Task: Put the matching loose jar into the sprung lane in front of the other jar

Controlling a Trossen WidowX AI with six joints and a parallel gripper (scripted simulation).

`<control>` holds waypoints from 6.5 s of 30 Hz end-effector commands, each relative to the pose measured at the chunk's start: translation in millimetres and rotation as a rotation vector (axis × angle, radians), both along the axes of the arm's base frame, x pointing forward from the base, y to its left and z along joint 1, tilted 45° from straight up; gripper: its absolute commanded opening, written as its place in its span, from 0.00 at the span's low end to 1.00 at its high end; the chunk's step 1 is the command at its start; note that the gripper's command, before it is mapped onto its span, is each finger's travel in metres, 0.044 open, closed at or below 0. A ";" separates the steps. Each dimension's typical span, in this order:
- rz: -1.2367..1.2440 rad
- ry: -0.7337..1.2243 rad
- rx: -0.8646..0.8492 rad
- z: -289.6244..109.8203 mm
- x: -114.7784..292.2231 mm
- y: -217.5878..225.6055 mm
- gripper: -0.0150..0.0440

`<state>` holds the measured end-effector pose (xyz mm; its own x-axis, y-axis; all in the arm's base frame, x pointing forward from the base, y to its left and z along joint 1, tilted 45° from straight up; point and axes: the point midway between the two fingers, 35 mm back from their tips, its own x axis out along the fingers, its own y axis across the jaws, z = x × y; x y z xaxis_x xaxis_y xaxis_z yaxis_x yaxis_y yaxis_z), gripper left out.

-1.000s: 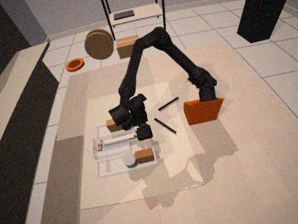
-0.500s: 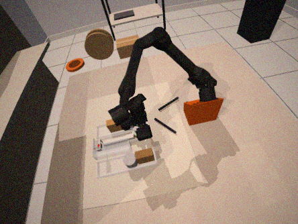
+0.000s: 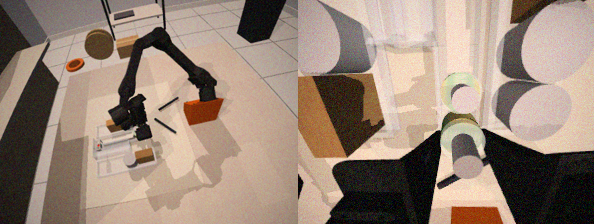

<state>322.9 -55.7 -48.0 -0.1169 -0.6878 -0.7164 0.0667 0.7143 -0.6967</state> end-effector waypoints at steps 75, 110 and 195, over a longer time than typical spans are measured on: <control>0.010 -0.029 -0.007 -0.8 14.1 -3.3 0.25; 0.010 -0.029 -0.008 -9.8 11.7 -12.0 0.25; 0.010 -0.028 -0.009 -17.4 -0.8 -18.2 0.25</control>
